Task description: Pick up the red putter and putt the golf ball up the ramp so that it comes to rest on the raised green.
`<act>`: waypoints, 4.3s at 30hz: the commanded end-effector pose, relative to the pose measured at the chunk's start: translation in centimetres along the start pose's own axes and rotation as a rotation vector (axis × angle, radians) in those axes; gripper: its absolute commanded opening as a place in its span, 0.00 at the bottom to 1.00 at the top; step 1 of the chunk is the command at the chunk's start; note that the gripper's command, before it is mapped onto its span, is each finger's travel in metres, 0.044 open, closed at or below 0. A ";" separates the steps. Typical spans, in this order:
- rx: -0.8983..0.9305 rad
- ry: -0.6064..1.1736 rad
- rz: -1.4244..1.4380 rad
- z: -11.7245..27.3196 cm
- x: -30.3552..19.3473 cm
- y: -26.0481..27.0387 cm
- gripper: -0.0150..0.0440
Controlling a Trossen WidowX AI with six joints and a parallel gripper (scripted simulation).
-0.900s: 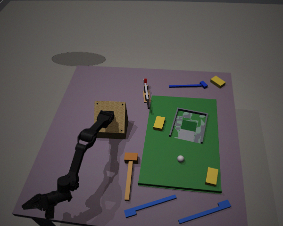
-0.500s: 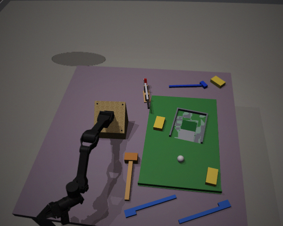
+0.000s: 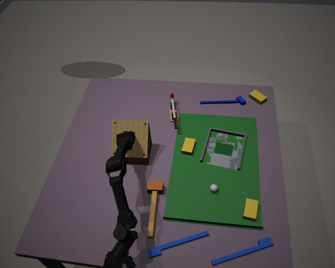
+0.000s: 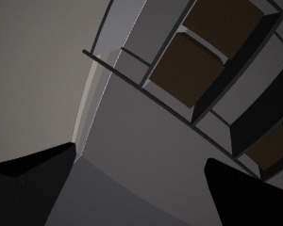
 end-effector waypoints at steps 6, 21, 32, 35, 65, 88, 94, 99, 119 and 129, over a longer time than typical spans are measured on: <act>0.171 -0.275 -0.090 7.9 9.8 3.2 1.00; 0.483 -0.725 -0.130 27.3 20.6 6.8 1.00; 0.678 -0.921 -0.186 40.6 23.4 7.8 1.00; 0.739 -0.989 -0.145 44.8 23.4 8.8 1.00; 1.122 -1.623 0.847 82.3 -2.1 18.8 1.00; 0.934 -1.593 1.466 82.4 -19.2 25.0 1.00; 0.933 -1.592 1.466 82.3 -19.0 25.9 1.00; 0.933 -1.592 1.466 82.1 -18.7 27.3 1.00; 0.932 -1.591 1.467 81.6 -18.1 29.6 1.00; 0.939 -1.591 1.460 81.8 -18.1 29.2 0.60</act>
Point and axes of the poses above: the point midway between the two fingers, 35 mm back from their tips, its own z axis back along the fingers, its own y axis across the jaws, x = y × z, the point moved 3 cm from there along z, back along the fingers, and after that the axes turned 12 degrees about -z, right-handed, at the moved point
